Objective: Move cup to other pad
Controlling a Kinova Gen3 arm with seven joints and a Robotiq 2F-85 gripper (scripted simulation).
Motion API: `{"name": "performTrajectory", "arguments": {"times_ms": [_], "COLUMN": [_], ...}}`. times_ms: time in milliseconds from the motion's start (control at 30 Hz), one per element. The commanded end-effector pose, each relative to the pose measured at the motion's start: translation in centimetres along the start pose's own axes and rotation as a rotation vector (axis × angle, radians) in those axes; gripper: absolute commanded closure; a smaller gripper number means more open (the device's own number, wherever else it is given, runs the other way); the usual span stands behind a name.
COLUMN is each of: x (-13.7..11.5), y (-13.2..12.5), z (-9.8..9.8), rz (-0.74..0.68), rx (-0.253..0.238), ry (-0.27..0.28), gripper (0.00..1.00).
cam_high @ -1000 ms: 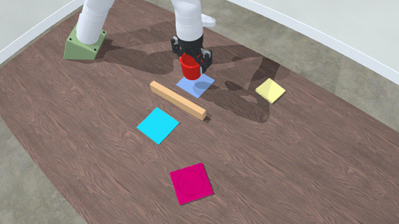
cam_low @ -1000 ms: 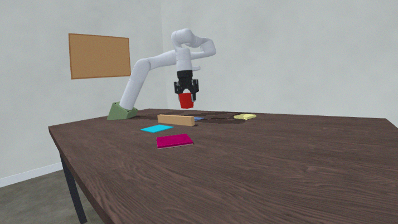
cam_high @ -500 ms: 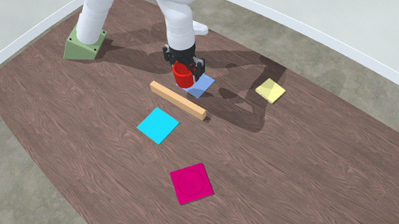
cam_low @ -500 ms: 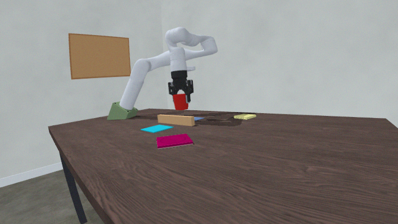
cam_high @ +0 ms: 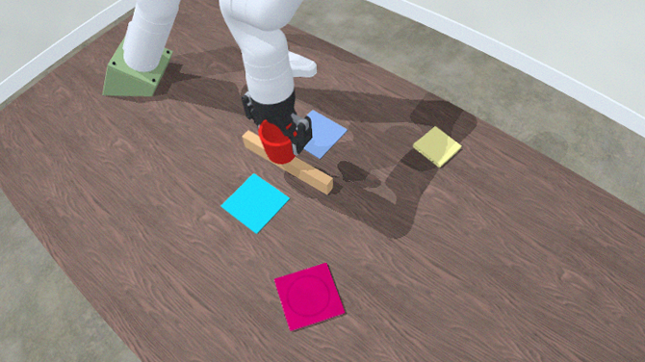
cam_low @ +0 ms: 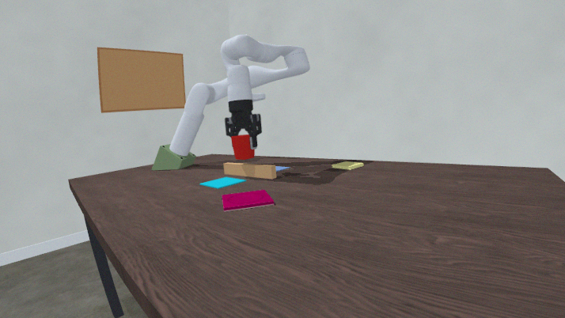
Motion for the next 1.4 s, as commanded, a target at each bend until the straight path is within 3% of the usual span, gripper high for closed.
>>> {"name": "performTrajectory", "arguments": {"times_ms": [0, 267, 667, 1367], "x": [2.5, 5.8, 8.7, 9.6], "y": [-0.3, -0.6, -0.9, -1.1], "z": [0.5, 0.5, 0.6, 0.6], "rz": [-0.011, -0.011, -0.011, -0.013], "rx": [0.005, 0.005, 0.005, 0.005], "ry": [-0.012, -0.012, -0.012, -0.012], "gripper": [0.18, 0.18, 0.18, 0.18]}}
Point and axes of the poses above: the point where the finger pads meet when closed, its own z axis back along the fingers, its own y axis across the jaws, x = y × z, the point moved 8 cm from there along z, back along the fingers, and after that the axes turned 5 degrees about z, right-handed, at the moved point
